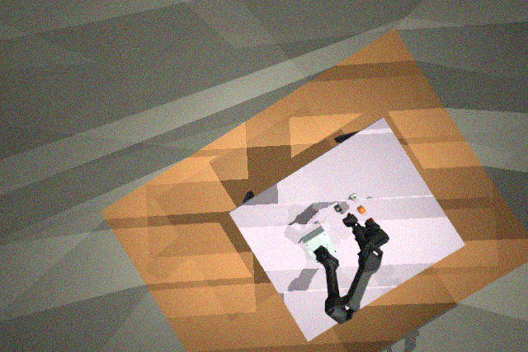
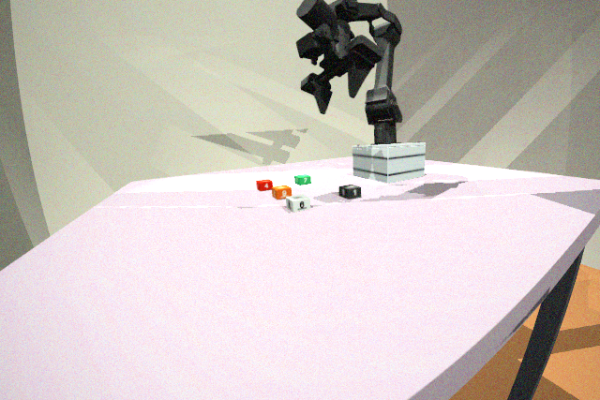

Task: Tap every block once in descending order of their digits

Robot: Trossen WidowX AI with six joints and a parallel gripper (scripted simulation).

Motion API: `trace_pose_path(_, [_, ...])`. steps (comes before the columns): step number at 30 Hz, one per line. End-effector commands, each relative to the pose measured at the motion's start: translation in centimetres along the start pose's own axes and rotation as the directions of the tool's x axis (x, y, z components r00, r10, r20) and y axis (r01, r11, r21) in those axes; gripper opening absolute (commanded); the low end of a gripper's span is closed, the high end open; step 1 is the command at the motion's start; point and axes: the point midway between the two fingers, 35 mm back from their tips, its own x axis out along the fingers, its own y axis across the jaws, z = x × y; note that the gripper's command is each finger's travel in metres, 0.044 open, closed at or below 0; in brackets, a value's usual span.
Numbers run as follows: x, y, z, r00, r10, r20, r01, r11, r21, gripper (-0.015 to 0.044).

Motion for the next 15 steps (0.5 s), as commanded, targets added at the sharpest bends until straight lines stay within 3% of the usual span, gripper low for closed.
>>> trace_pose_path(1, [0.5,-6.9,0.1,0.98,-0.164,-0.114,0.172,0.984,0.057,0.04])
trace_pose_path(7, [0.0,-15.2,-2.2,0.907,-0.278,-0.317,0.324,0.94,0.103,0.04])
trace_pose_path(15, [0.0,-15.4,-2.3,0.904,-0.279,-0.324,0.327,0.939,0.104,0.04])
